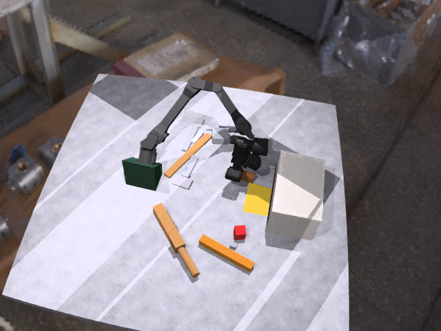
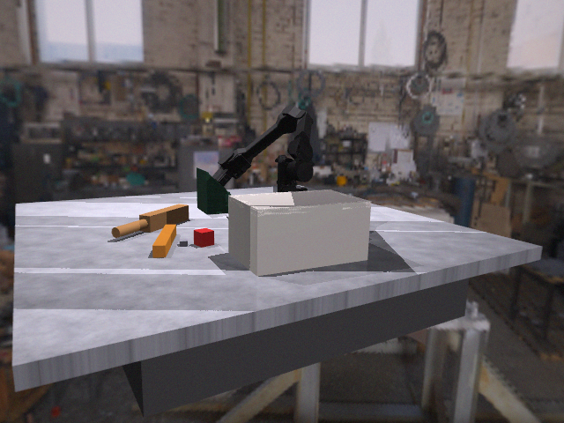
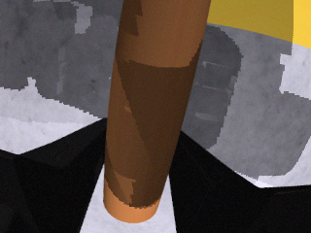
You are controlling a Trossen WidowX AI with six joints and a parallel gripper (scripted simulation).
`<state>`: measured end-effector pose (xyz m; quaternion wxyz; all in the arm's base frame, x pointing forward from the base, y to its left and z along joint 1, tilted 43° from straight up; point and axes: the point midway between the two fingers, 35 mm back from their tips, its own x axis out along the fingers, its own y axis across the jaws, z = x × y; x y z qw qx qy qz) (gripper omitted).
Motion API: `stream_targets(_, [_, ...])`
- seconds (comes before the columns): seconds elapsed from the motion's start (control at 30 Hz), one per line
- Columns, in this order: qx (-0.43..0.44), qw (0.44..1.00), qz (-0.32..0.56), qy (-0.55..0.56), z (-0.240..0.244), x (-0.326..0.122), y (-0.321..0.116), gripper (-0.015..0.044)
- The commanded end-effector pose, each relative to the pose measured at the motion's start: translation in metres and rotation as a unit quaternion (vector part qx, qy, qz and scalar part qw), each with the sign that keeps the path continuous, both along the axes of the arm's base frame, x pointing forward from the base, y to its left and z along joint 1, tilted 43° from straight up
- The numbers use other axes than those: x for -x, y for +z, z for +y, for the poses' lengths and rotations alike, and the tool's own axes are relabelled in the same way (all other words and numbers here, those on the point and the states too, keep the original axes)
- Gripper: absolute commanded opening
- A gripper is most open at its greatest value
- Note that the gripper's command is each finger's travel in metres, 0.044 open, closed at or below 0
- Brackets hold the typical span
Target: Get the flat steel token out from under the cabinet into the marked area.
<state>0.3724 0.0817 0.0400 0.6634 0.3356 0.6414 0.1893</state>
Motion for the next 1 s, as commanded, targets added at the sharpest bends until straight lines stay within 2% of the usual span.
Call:
stream_targets(0.0, [0.0, 1.0, 0.005, -0.001, 0.002, 0.007, -0.001, 0.0])
stream_targets(0.97, [-0.001, 1.0, 0.006, -0.001, 0.01, 0.037, 0.002, 0.0])
